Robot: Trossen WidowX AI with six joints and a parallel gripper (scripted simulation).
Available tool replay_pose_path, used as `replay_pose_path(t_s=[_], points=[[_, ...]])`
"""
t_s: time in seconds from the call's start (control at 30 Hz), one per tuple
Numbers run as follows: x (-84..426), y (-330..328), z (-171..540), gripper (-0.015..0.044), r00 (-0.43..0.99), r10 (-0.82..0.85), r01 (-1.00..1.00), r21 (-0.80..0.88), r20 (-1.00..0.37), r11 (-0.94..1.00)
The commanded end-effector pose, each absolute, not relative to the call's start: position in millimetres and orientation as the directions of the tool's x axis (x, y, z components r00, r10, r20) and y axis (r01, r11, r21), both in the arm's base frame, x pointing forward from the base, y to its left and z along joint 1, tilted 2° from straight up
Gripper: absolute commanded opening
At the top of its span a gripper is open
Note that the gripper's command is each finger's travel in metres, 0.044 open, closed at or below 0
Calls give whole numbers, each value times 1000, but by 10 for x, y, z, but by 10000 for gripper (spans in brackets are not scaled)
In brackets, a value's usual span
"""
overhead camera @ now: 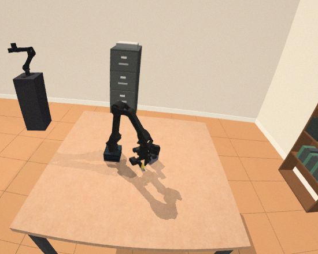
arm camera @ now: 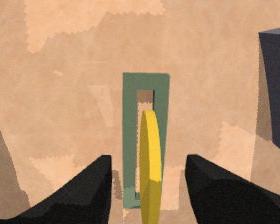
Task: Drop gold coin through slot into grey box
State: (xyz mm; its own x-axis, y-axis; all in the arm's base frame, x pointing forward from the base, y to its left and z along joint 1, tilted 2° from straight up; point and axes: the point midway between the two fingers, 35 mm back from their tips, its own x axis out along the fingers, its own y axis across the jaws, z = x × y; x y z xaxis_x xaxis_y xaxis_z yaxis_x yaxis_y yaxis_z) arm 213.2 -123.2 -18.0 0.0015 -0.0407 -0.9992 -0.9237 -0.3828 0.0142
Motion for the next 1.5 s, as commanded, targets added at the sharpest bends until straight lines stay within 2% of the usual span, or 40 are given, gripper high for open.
replay_pose_path(t_s=[0.0, 0.13, 0.17, 0.53, 1.47], points=[[2106, -1215, -223, 108, -4, -34, -922, 17, -999, -387], [2106, -1215, -223, 3, -4, -34, -922, 17, -999, -387], [2106, -1215, -223, 0, -4, -34, -922, 17, -999, -387], [2109, -1216, -209, 0, -4, -34, -922, 17, -999, -387], [2151, -1212, 465, 0, -3, -34, -922, 16, -999, -387]])
